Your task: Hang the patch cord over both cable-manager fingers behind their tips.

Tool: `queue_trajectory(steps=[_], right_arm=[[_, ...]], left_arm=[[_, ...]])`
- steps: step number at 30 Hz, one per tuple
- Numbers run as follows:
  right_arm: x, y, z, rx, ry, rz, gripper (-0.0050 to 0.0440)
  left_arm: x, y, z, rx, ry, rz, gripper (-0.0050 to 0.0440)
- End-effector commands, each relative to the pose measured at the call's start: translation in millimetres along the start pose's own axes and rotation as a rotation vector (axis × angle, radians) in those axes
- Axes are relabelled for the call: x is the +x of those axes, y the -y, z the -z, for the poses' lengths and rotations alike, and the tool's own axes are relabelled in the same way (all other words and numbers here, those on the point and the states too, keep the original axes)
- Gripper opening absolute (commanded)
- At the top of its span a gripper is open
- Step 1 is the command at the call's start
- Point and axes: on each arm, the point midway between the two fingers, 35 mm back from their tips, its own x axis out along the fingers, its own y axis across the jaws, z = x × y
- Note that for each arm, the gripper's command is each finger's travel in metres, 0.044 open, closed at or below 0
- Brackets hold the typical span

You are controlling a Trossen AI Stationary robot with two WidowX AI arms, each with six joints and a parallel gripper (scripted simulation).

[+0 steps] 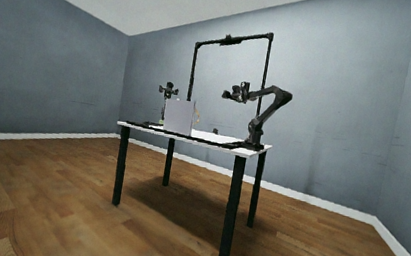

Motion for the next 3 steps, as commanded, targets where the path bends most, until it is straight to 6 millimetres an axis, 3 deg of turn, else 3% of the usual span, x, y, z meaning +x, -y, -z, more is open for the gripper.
queue_trajectory(steps=[1, 3], right_arm=[[-2.2, 0.4, -3.9, -0.001, 0.013, -0.001, 0.0440], [-2.2, 0.4, -3.9, -0.001, 0.013, -0.001, 0.0440]], left_arm=[[-3.3, 1.4, -7.4, 0.004, 0.026, 0.008, 0.0440], [-3.3, 1.4, -7.4, 0.004, 0.026, 0.008, 0.0440]])
